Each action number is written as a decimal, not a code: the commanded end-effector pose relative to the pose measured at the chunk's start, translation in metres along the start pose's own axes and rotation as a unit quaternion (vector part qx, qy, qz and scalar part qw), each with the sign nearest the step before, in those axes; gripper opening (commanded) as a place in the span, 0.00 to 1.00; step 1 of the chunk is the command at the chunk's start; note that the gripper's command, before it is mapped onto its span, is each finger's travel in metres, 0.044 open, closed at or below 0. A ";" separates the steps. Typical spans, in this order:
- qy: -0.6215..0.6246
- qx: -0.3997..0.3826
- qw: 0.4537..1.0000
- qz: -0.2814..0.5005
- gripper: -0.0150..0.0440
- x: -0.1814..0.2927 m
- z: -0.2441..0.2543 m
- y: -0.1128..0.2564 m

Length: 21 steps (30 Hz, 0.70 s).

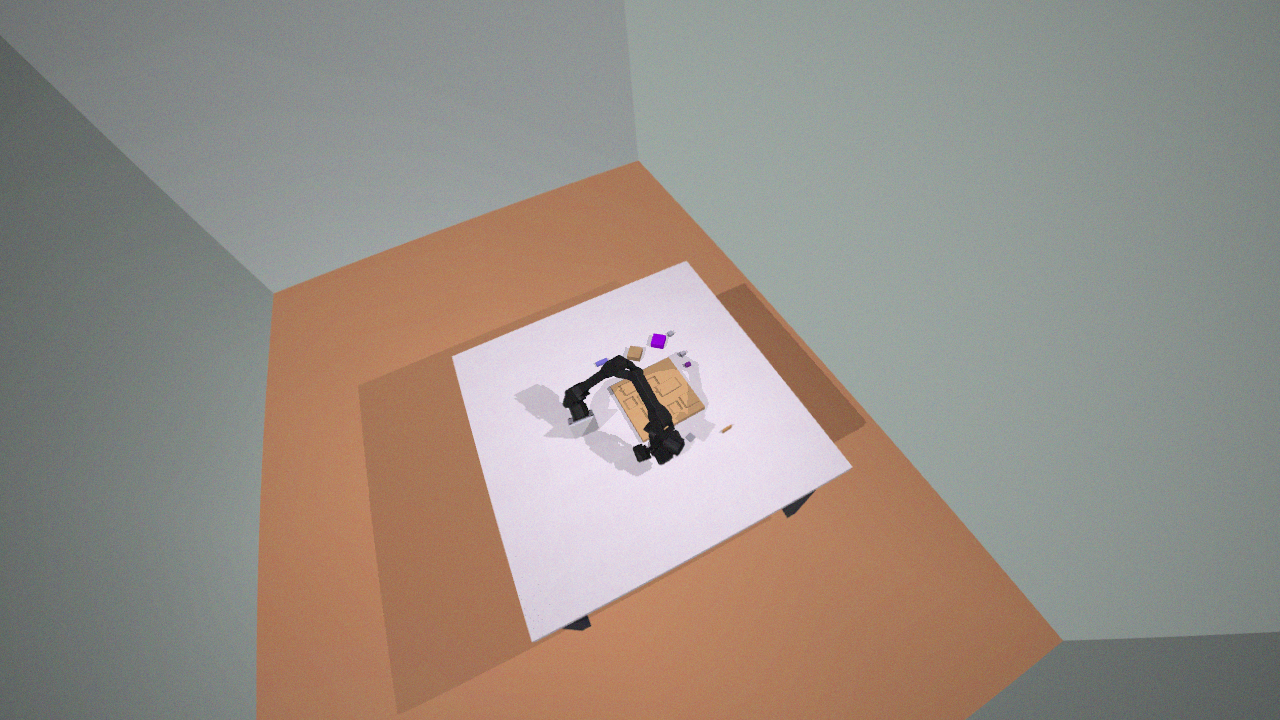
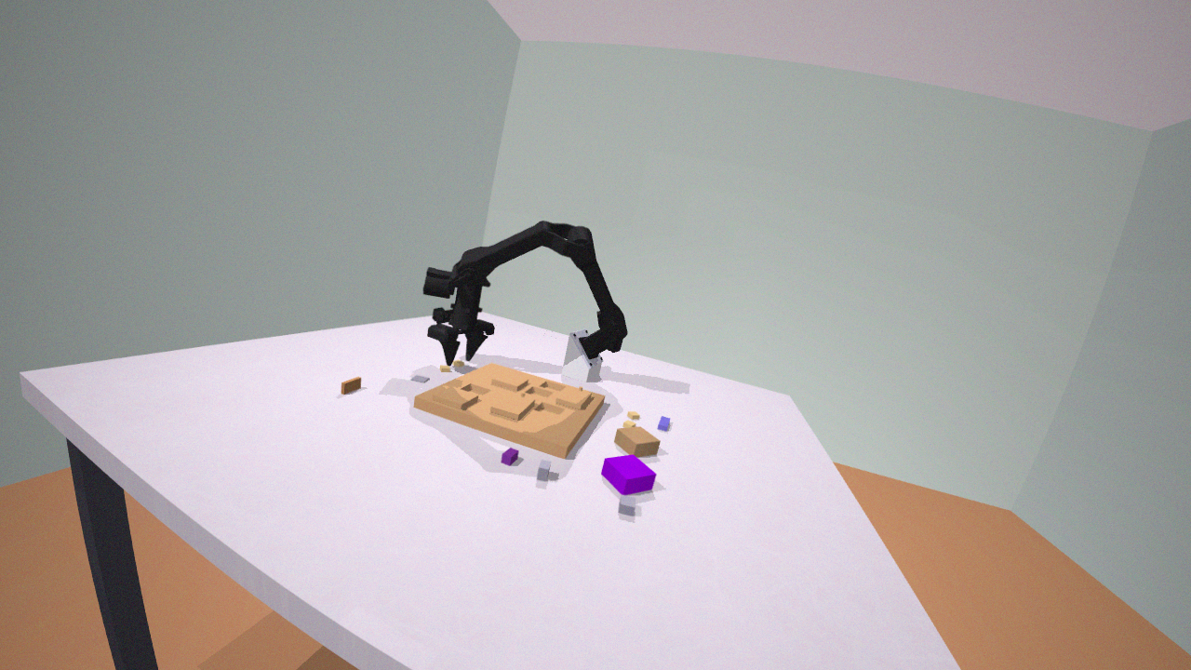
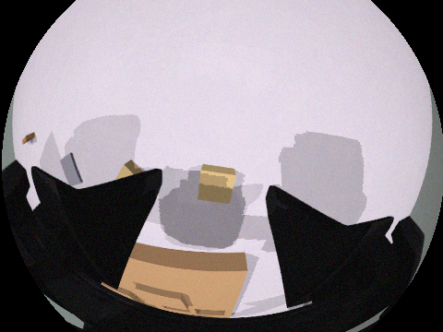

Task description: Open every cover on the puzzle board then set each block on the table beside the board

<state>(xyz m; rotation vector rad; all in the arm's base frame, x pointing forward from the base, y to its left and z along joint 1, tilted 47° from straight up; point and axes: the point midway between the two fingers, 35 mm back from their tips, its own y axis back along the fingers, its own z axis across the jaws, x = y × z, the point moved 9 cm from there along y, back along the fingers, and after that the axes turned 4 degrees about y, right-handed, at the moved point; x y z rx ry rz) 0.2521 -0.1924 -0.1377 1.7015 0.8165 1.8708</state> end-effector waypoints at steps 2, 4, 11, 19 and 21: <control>0.000 0.000 1.000 0.000 1.00 0.000 0.001 0.005; 0.000 0.000 1.000 0.000 1.00 -0.001 0.001 0.011; -0.001 0.000 1.000 0.000 1.00 -0.002 0.001 0.034; -0.002 -0.001 1.000 0.000 1.00 -0.001 0.000 0.059; -0.003 -0.001 1.000 0.000 1.00 -0.001 0.000 0.066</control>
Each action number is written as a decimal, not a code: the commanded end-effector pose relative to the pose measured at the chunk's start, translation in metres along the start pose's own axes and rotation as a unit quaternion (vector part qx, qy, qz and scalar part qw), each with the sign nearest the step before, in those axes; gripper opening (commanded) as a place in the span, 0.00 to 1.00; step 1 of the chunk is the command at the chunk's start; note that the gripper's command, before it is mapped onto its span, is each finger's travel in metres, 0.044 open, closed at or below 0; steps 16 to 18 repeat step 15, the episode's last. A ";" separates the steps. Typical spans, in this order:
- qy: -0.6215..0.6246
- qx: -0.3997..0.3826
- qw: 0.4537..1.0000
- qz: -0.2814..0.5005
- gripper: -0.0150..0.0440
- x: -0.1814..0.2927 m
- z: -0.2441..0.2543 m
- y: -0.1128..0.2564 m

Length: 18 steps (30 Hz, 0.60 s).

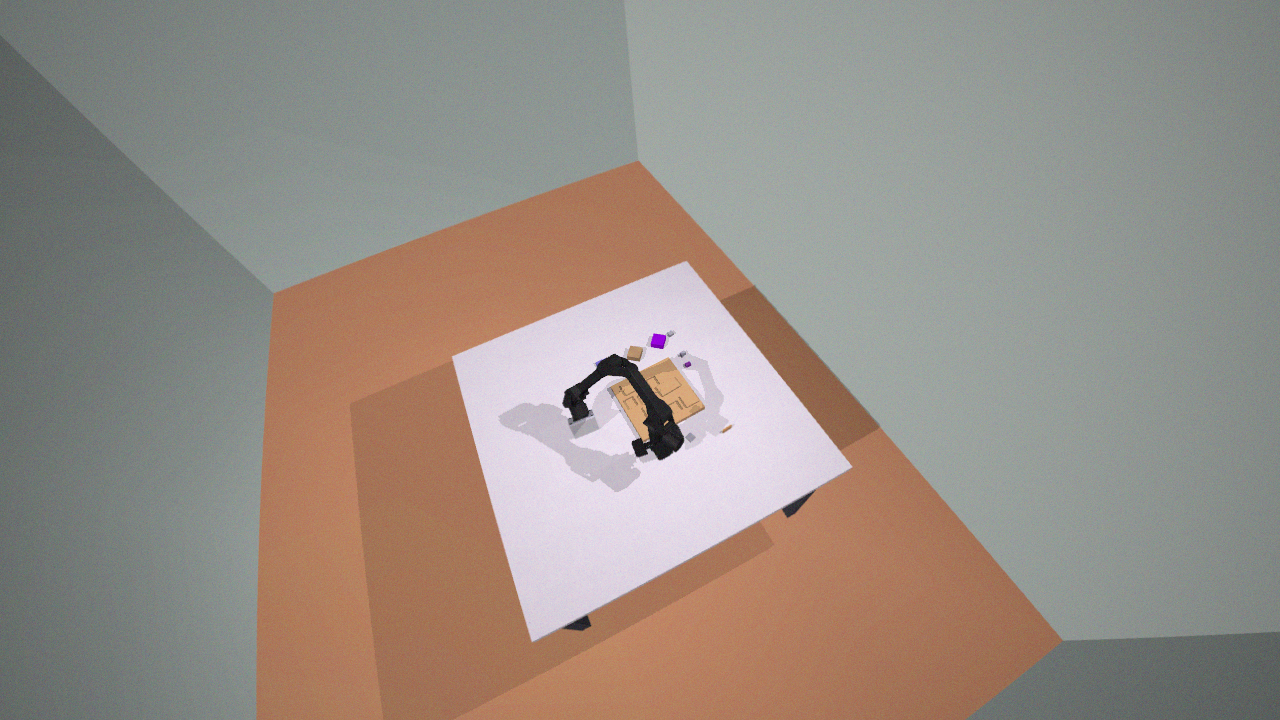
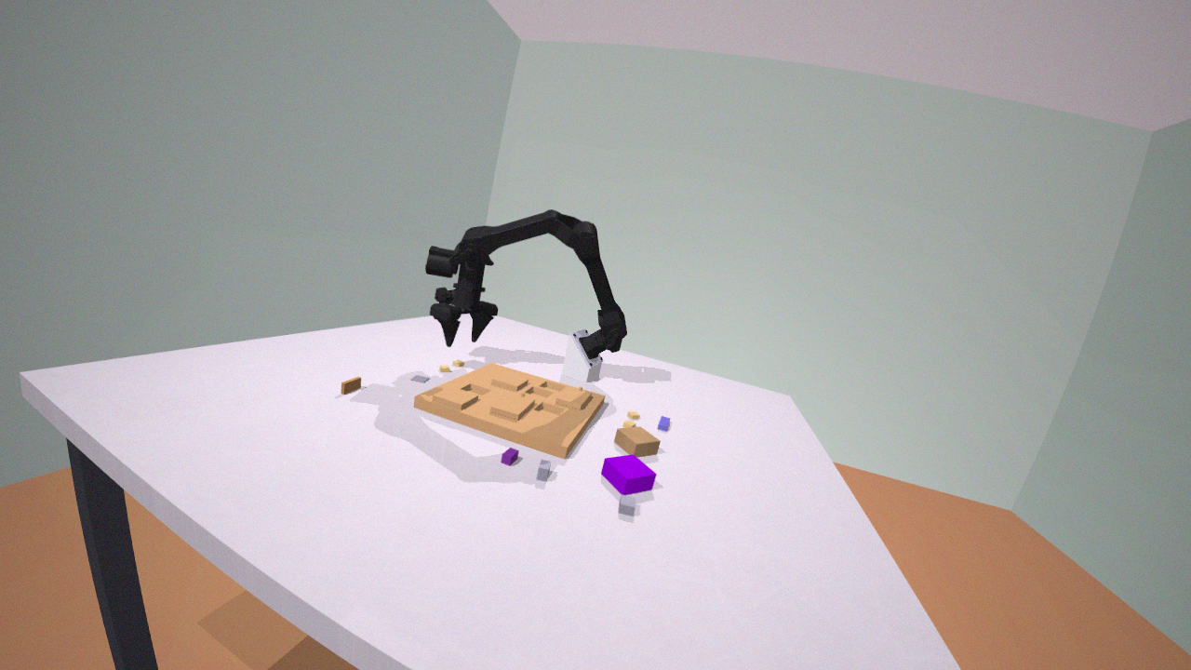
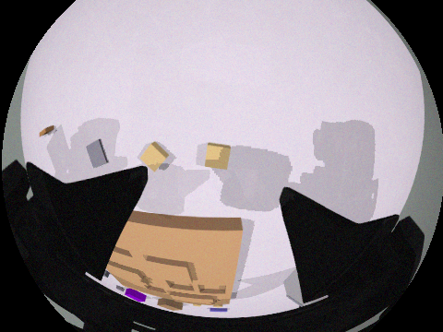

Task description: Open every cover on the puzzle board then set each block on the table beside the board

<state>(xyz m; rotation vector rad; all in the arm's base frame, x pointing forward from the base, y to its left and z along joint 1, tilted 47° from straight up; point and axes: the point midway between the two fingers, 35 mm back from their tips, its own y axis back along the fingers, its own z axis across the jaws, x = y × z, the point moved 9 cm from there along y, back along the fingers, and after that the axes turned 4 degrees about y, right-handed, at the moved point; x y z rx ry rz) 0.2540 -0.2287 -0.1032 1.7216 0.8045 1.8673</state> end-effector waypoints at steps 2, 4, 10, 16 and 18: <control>0.003 -0.002 1.000 -0.006 1.00 0.001 0.000 0.022; 0.003 -0.002 1.000 -0.006 1.00 0.001 -0.001 0.026; 0.007 0.005 0.999 -0.032 1.00 0.007 0.013 0.034; 0.024 0.016 0.992 -0.121 1.00 0.035 0.058 0.058; 0.024 0.016 0.992 -0.121 1.00 0.035 0.058 0.058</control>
